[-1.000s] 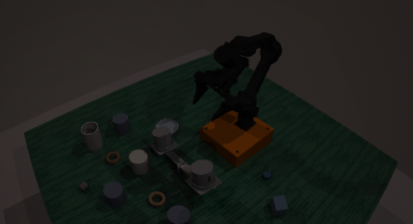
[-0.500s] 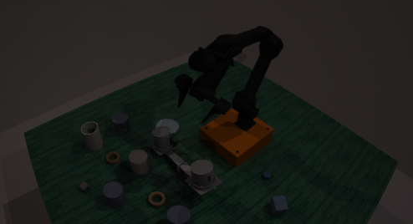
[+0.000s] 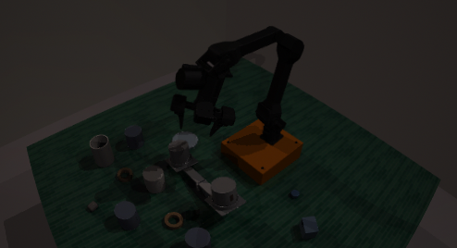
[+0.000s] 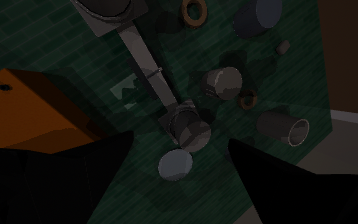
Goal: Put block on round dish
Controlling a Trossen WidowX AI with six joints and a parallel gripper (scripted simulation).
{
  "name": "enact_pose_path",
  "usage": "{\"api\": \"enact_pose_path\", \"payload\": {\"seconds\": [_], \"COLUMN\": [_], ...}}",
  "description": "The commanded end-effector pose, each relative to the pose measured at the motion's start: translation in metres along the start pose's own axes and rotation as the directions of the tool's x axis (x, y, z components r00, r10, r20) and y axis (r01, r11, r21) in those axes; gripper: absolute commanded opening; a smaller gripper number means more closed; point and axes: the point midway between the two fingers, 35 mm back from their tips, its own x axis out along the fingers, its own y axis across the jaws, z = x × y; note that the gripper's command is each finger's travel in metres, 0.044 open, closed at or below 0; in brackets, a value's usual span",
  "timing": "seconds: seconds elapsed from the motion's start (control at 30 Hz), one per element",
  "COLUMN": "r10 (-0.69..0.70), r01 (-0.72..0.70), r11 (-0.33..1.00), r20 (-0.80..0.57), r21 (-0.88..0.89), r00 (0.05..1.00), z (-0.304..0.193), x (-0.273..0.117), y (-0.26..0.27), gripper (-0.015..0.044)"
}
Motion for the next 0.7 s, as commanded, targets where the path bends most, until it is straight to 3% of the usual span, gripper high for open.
{"api": "enact_pose_path", "payload": {"seconds": [0.0,0.53,0.67], "r10": [0.05,0.264,0.283], "r01": [-0.052,-0.26,-0.272], "r11": [0.994,0.806,0.779], "r20": [-0.019,-0.07,-0.07], "r21": [-0.094,-0.531,-0.565], "r00": [0.999,0.962,0.957], "z": [-0.004,-0.042,-0.046], "x": [0.012,0.074,0.081], "y": [-0.009,-0.048,-0.051], "gripper": [0.044,0.044,0.044]}}
